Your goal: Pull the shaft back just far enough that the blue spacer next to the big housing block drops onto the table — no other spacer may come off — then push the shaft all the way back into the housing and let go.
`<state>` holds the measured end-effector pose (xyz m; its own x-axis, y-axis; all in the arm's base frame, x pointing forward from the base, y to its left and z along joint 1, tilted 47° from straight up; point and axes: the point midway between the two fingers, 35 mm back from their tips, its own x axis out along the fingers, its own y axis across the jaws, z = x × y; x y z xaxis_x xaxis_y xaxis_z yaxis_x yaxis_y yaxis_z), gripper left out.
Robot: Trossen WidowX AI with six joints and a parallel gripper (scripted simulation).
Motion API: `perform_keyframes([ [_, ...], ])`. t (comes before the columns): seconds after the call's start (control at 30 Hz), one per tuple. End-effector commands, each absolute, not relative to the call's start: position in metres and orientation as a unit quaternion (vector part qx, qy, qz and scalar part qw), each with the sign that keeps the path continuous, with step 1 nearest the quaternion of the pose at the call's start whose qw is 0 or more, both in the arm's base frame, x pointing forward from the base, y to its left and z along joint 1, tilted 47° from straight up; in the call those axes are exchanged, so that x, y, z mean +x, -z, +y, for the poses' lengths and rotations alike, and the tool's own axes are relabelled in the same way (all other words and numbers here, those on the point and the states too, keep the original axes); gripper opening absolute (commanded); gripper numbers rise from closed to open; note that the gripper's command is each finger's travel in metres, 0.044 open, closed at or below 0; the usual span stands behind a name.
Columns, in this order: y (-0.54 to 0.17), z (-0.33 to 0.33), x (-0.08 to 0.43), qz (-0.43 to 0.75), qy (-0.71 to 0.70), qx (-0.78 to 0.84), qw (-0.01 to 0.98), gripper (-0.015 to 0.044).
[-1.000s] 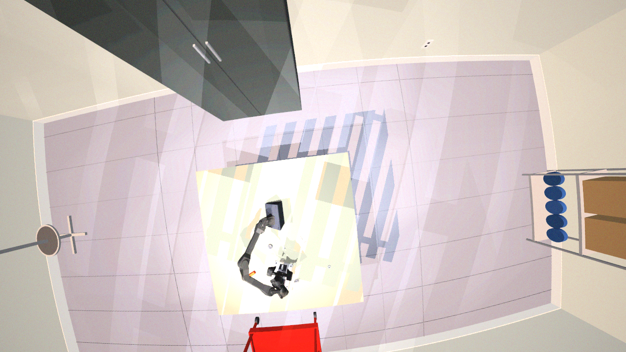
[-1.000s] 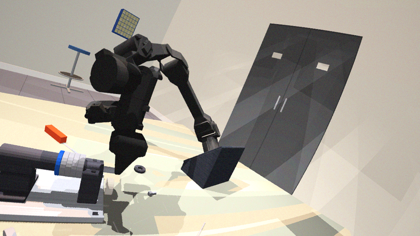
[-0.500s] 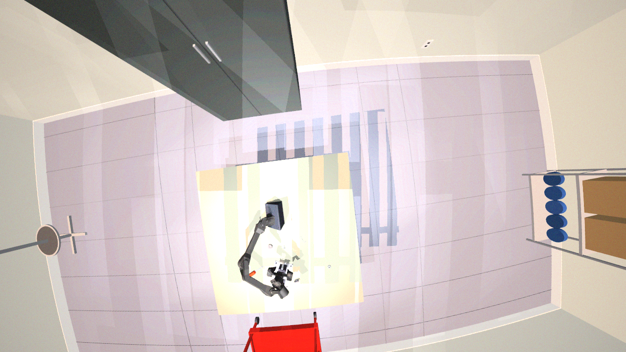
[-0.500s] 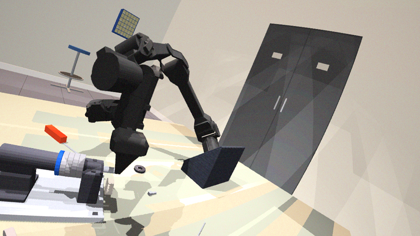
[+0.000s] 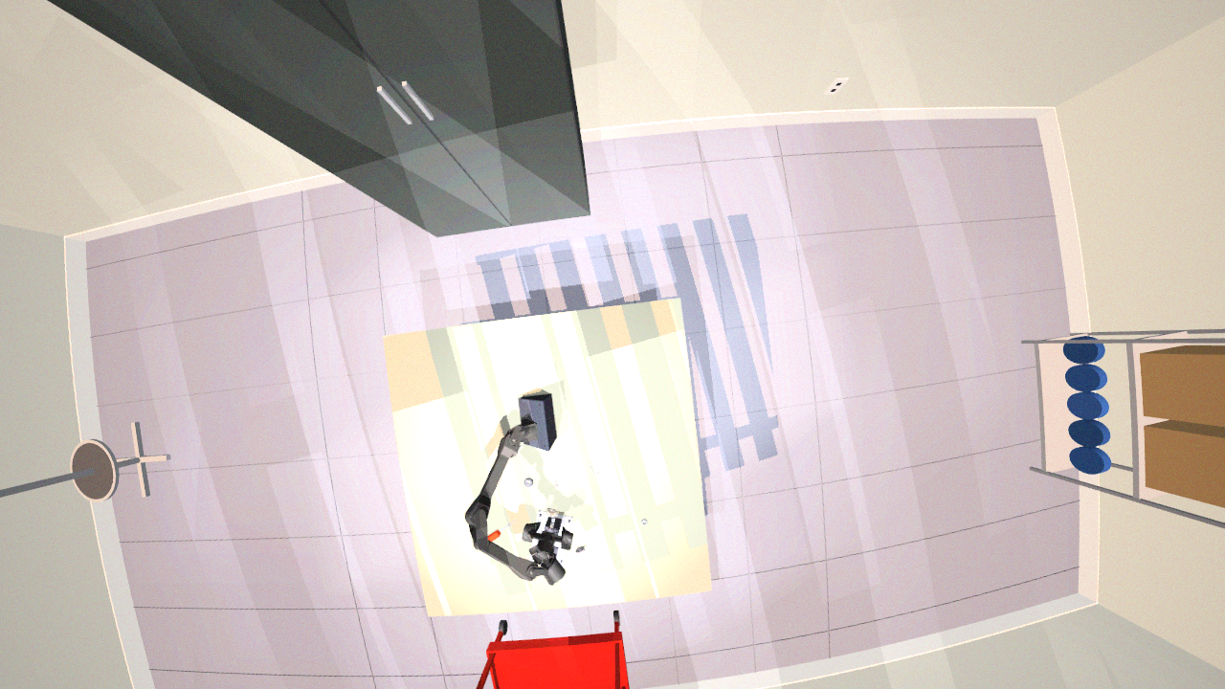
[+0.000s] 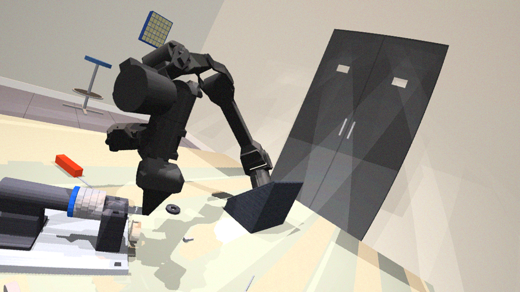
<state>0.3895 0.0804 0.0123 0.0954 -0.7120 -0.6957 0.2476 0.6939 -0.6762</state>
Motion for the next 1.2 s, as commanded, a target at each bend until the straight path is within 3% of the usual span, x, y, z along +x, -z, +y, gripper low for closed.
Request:
perform_keyframes([
  [0.0,-0.0132,0.0804,0.3903,0.581,0.336,-0.203,0.713,0.0440],
  [1.17,-0.0092,0.0752,0.3945,0.581,0.335,-0.203,0.713,0.0440],
])
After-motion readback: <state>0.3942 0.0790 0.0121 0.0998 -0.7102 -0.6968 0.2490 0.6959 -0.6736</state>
